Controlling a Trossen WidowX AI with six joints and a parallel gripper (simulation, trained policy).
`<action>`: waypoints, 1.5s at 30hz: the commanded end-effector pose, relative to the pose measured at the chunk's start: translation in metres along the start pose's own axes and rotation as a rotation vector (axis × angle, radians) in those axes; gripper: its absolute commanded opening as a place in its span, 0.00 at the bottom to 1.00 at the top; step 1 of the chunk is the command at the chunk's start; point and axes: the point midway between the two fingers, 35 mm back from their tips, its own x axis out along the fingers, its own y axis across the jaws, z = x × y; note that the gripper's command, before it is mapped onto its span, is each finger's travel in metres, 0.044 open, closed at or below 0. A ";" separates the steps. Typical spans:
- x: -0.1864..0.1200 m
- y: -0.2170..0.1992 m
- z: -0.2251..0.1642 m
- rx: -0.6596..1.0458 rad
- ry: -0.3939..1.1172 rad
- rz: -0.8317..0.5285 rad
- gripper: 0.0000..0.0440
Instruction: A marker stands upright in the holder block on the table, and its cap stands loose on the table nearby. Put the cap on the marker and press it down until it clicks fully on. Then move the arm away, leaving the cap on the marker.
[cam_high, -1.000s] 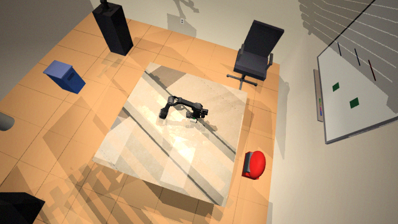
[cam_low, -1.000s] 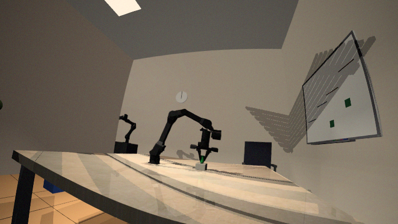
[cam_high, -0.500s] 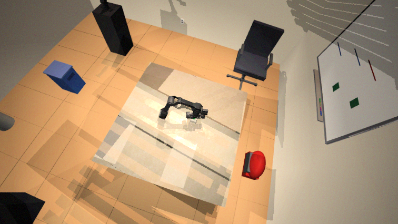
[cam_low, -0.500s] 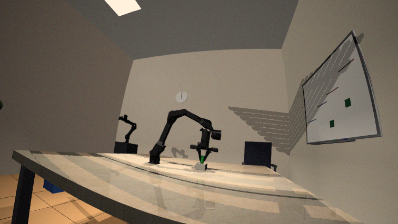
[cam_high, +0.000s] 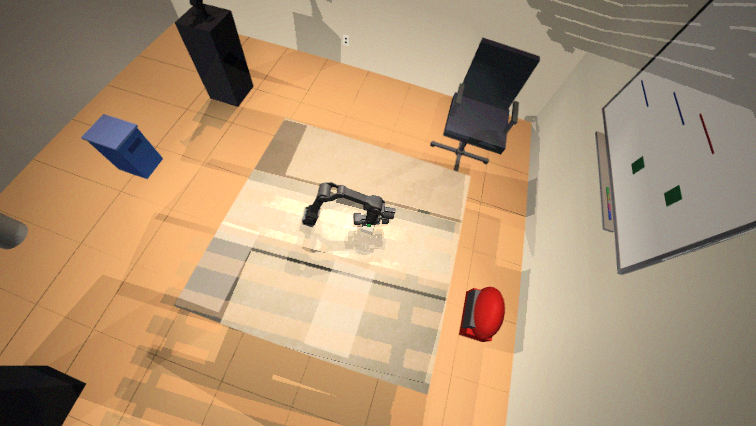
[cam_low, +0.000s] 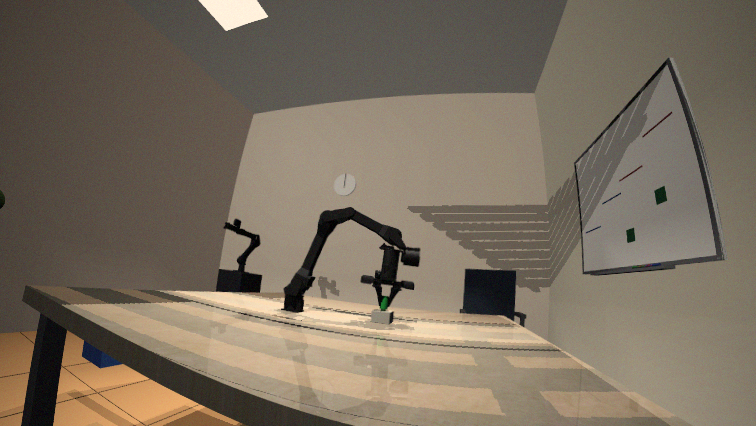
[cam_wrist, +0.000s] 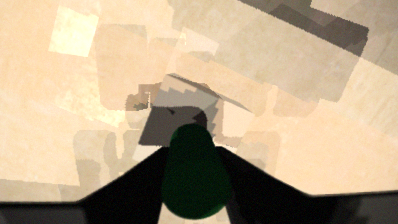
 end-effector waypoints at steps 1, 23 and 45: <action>0.016 0.008 -0.006 0.001 0.015 0.053 0.30; 0.011 0.018 0.006 -0.057 -0.026 0.024 1.00; -0.052 0.007 0.010 -0.114 -0.013 -0.160 1.00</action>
